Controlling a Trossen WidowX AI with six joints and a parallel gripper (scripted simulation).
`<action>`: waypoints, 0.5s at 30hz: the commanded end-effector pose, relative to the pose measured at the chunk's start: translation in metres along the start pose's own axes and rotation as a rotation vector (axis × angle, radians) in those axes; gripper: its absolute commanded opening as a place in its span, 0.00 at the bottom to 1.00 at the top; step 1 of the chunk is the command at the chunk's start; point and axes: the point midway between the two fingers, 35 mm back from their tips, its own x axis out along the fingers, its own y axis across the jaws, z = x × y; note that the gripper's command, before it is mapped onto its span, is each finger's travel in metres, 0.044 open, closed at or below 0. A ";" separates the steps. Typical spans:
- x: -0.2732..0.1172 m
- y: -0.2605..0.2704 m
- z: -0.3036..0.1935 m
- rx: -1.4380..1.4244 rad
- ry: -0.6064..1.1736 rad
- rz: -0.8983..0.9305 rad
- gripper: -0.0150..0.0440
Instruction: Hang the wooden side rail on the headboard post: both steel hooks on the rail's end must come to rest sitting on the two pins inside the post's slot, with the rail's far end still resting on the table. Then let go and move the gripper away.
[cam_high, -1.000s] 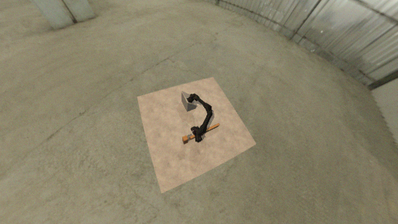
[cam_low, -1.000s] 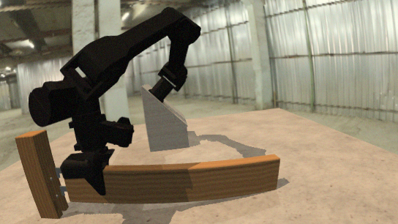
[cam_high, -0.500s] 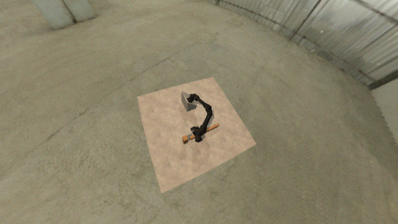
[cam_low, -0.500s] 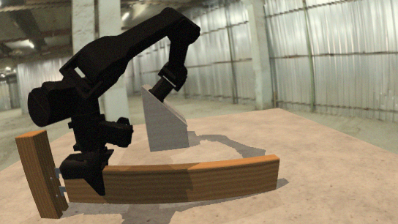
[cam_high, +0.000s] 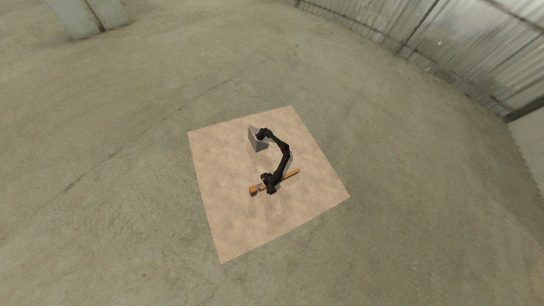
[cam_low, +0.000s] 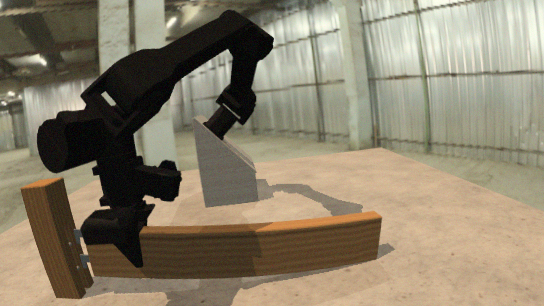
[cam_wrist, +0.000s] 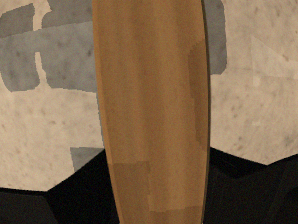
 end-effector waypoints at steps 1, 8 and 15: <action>-0.005 0.000 -0.005 0.006 0.004 -0.013 0.25; -0.004 0.001 -0.006 0.006 0.004 -0.013 0.25; -0.004 0.002 -0.007 0.006 0.004 -0.013 0.25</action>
